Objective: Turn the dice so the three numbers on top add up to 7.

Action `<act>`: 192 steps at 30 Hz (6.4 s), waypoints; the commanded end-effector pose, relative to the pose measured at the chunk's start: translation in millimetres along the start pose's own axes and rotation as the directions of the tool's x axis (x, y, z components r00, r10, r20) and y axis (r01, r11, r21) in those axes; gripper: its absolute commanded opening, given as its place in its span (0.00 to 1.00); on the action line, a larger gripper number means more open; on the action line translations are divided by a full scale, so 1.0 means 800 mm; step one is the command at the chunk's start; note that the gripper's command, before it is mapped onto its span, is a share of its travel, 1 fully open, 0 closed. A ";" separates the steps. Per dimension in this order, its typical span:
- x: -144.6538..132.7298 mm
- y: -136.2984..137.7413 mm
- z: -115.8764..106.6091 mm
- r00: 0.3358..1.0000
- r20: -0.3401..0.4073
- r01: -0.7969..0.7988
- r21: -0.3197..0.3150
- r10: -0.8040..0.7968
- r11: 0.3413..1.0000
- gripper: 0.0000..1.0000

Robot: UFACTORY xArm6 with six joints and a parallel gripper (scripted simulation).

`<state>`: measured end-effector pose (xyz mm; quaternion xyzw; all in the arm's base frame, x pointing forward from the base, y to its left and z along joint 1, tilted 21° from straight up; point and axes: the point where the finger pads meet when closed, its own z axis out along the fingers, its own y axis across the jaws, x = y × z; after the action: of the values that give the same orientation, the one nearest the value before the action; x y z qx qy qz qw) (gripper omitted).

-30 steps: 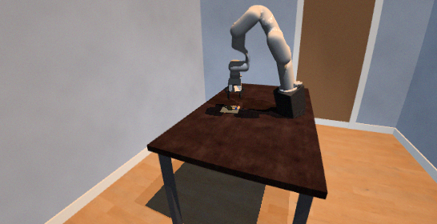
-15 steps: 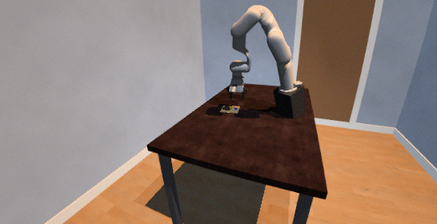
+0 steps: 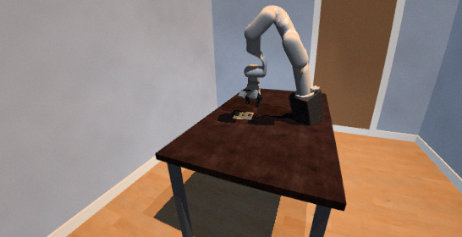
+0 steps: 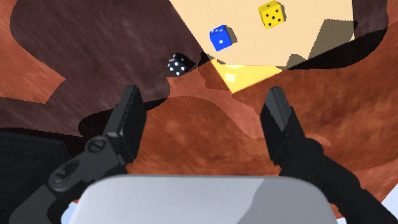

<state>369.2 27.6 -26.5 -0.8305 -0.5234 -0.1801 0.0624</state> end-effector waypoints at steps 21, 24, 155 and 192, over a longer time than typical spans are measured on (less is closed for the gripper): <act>-0.017 -0.026 0.004 0.762 0.024 -0.648 -0.007 0.647 0.762 1.00; -0.018 -0.027 0.004 0.747 0.024 -0.664 -0.008 0.664 0.748 1.00; -0.019 -0.027 0.068 0.746 0.025 -0.665 -0.008 0.665 0.746 0.31; -0.019 -0.026 0.068 0.746 0.024 -0.666 -0.008 0.665 0.746 0.31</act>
<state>356.5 40.3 -84.6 -0.9647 -0.1943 -0.1342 0.1167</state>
